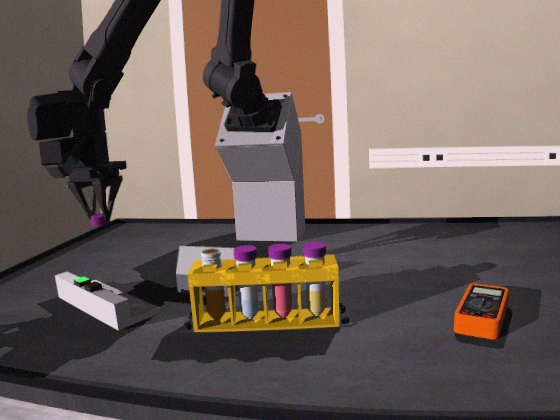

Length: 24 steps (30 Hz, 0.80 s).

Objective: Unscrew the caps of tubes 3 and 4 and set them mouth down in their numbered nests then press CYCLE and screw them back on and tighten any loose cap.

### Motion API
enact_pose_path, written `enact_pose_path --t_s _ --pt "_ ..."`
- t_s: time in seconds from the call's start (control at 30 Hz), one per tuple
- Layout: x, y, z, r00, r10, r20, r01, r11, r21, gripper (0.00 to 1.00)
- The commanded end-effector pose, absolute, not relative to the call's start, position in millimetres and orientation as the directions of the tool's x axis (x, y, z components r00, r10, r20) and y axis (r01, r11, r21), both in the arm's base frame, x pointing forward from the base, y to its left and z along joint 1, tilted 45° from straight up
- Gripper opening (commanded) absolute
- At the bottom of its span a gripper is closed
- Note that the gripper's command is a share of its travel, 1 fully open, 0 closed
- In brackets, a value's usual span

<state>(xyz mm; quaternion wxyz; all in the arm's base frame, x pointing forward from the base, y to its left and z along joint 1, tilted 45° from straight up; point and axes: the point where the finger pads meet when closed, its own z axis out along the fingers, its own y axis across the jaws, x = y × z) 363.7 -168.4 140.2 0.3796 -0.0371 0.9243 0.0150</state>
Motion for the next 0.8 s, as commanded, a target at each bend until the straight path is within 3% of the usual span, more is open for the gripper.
enact_pose_path --t_s 0.0,0.37,0.77 --pt "368 -155 153 -0.652 -0.281 -0.704 -0.233 0.958 -0.166 0.00" --pt "371 -97 162 -0.433 -0.738 -0.517 -0.542 0.672 -0.505 0.00" --pt "384 -17 193 -0.433 -0.721 -0.540 -0.521 0.690 -0.503 0.00"
